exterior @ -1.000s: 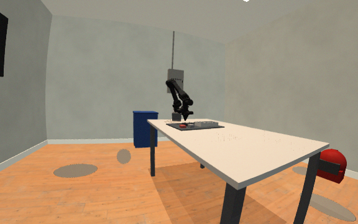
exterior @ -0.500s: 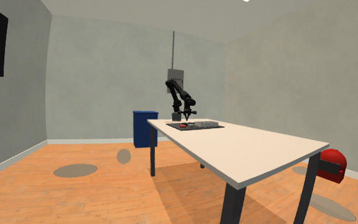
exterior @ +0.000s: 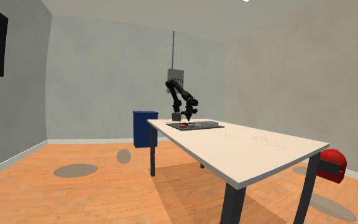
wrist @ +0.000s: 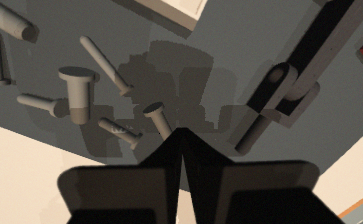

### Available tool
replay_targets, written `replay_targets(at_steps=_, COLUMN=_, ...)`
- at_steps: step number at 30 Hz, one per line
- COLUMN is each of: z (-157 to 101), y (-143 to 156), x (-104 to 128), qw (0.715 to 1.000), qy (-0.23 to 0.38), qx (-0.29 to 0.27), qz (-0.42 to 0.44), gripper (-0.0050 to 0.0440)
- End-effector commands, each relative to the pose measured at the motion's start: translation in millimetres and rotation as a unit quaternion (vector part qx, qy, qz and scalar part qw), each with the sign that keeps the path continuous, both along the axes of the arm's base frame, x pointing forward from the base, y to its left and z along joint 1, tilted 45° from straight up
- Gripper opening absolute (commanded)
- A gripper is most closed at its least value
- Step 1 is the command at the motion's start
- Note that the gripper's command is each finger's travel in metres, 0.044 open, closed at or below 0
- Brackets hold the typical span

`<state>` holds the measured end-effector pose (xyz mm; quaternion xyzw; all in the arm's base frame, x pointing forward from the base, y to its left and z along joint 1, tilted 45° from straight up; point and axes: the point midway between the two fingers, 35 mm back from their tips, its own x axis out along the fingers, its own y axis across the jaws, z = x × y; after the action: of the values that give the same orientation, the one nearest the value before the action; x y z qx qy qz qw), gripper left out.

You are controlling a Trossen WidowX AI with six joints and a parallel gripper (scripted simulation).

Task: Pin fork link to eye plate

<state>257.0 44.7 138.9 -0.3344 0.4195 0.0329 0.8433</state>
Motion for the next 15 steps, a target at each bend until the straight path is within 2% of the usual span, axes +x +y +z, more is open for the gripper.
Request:
replay_targets(at_steps=1, z=0.6, y=5.5, x=2.1, qw=0.992, qy=0.026, qx=-0.081, qz=0.088, gripper=0.0000)
replay_targets(at_steps=4, z=0.0, y=9.5, x=2.6, qw=0.975, qy=0.048, qx=-0.146, qz=0.159, gripper=0.0000)
replay_targets(at_steps=6, z=0.0, y=9.5, x=2.6, qw=0.975, qy=0.048, qx=-0.146, qz=0.159, gripper=0.0000)
replay_targets(at_steps=8, z=-0.5, y=13.1, x=3.0, qw=0.948, qy=0.070, qx=-0.209, qz=0.229, gripper=0.0000)
replay_targets(at_steps=11, z=-1.2, y=17.8, x=3.5, qw=0.912, qy=0.090, qx=-0.271, qz=0.296, gripper=0.0000)
replay_targets(at_steps=15, z=-2.0, y=23.4, x=3.9, qw=0.848, qy=0.117, qx=-0.349, qz=0.381, gripper=0.0000)
